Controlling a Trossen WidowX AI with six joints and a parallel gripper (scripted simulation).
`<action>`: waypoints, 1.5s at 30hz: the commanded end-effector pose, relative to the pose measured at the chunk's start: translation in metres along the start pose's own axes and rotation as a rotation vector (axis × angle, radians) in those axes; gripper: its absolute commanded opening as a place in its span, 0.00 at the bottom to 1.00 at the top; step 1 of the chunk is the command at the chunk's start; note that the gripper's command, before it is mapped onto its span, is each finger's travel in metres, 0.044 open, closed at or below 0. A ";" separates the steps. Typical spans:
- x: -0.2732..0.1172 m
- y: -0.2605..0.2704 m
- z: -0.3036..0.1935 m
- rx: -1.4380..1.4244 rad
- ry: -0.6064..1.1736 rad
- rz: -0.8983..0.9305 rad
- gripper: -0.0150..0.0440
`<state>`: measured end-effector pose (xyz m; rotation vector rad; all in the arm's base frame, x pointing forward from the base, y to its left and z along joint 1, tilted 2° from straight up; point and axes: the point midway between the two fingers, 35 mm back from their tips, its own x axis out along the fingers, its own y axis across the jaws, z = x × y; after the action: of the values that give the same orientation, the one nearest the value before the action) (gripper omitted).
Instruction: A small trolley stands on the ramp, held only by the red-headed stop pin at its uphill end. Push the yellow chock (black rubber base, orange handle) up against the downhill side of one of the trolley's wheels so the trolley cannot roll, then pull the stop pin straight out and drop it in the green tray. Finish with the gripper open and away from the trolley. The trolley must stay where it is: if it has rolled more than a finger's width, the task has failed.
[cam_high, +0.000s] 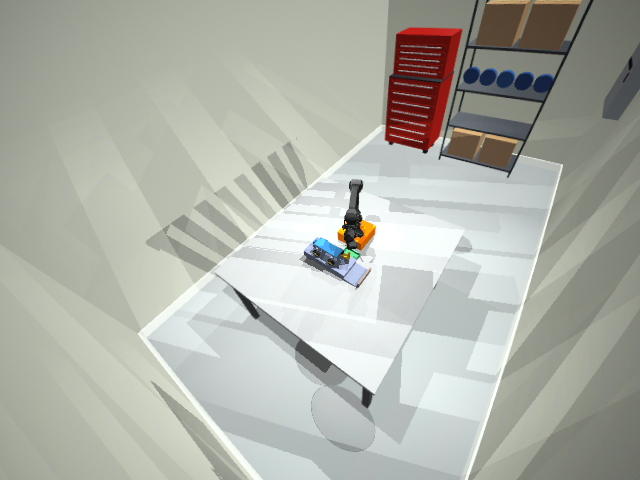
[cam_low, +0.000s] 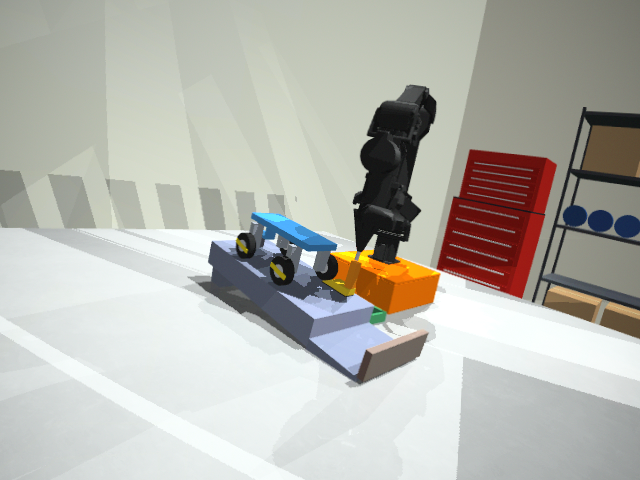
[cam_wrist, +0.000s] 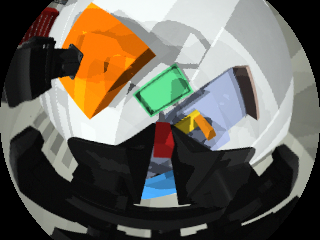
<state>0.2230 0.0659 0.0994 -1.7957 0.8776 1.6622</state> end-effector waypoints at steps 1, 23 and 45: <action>-0.001 0.001 0.000 -0.108 -0.015 -0.023 0.25; -0.002 0.003 -0.003 -0.649 -0.056 -0.121 0.25; 0.032 0.009 0.014 -0.700 -0.105 -0.239 0.25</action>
<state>0.2085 0.0658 0.0725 -2.1247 0.0586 2.0506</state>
